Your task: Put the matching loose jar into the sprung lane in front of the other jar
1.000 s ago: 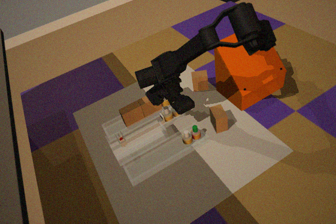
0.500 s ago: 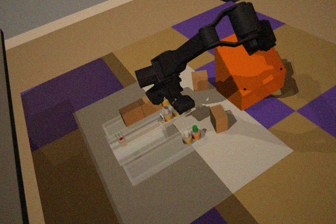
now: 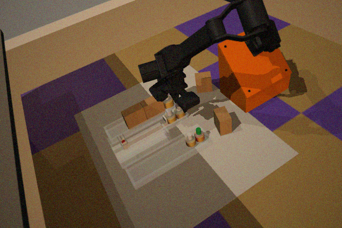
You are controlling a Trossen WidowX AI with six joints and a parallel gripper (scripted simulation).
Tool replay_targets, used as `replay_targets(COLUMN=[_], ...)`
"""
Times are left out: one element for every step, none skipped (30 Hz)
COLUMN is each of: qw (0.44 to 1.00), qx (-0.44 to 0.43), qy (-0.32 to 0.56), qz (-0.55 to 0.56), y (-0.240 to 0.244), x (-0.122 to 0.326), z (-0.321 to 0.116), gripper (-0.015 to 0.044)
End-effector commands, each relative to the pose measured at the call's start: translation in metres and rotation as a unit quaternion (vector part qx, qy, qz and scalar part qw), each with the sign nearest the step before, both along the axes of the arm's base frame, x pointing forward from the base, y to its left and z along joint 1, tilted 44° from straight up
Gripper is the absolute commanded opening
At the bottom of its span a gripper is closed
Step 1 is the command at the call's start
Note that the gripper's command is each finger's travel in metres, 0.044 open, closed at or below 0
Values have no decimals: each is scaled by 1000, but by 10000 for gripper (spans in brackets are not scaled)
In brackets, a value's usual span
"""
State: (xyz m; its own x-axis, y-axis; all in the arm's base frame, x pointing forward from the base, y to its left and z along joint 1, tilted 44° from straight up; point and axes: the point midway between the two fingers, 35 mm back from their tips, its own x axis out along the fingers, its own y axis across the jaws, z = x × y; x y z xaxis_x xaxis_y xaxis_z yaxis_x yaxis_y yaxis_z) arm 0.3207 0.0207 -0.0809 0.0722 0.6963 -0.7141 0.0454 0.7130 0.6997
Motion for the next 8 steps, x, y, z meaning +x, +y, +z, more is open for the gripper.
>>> replay_targets(qw=[1000,1000,1000,1000,1000,1000,1000,1000], qx=[-3,-3,-3,-3,-3,-3,-3,-3], qy=[-1,-1,-1,-1,-1,-1,-1,0], qz=[2,2,2,2,2,2,2,2], y=[0,0,0,0,0,1,1,1], x=[-12,-15,-19,-22,-26,-29,-32,-36], z=[-1,-1,-1,-1,-1,-2,-2,-2], gripper=[281,281,281,281,281,281,281,281])
